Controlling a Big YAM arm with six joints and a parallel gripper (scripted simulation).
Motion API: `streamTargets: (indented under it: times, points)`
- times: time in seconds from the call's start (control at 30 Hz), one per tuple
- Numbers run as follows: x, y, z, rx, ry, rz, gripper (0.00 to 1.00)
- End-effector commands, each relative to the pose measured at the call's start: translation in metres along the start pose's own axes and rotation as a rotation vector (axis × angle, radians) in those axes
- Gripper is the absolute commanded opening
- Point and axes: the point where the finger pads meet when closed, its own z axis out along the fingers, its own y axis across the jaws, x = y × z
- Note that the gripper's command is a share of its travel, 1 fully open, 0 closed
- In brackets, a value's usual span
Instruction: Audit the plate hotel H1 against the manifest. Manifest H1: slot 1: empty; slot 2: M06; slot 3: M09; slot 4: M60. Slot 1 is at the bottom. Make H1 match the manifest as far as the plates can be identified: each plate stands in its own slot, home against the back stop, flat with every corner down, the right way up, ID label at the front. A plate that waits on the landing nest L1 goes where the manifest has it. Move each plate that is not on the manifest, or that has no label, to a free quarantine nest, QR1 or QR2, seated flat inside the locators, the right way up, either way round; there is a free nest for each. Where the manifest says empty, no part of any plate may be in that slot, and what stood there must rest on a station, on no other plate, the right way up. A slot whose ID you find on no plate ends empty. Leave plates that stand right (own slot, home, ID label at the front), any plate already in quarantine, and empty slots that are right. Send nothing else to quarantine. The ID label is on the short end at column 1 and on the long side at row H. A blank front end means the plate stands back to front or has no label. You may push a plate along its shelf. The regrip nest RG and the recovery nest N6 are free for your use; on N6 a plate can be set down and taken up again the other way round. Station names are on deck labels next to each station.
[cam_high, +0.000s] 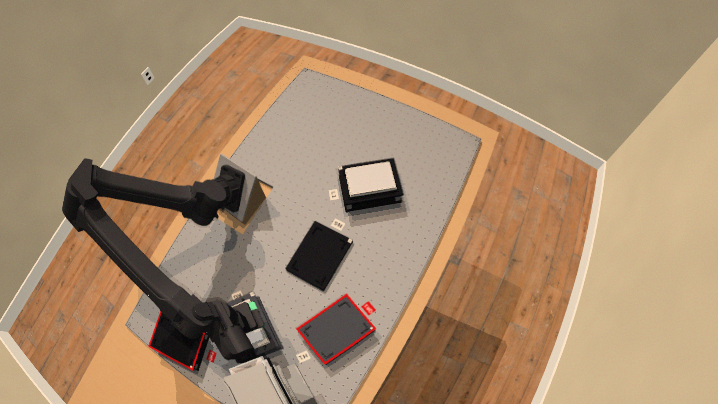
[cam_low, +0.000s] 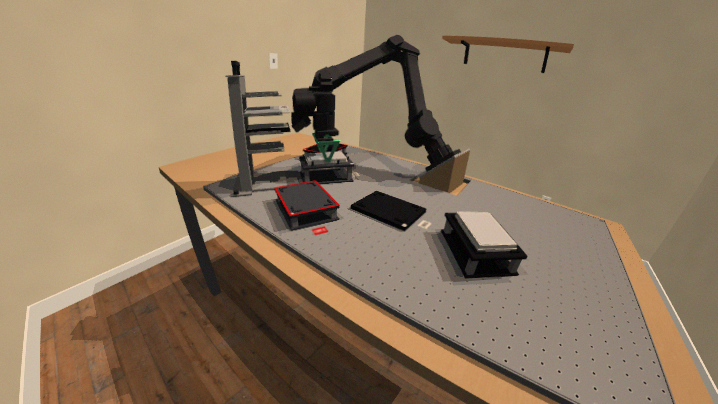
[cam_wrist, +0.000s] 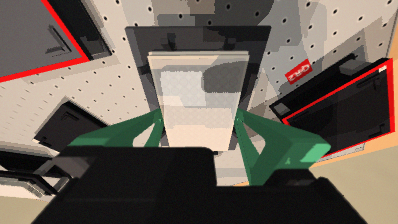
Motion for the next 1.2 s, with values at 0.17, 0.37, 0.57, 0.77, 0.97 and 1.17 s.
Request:
streamTargets:
  times: [0.17, 0.37, 0.57, 0.77, 0.97, 1.17]
  points:
    - [-0.018, -0.001, -0.017, -0.005, -0.027, 0.013, 0.86]
    - [-0.017, -0.005, -0.028, -0.007, -0.041, 0.026, 0.86]
    - [-0.017, -0.007, -0.035, -0.009, -0.045, 0.029, 0.86]
    - [-0.017, -0.006, -0.039, -0.010, -0.044, 0.029, 0.86]
    - [-0.017, -0.007, -0.046, -0.011, -0.046, 0.031, 0.86]
    - [-0.012, -0.004, -0.047, -0.009, -0.035, 0.021, 0.86]
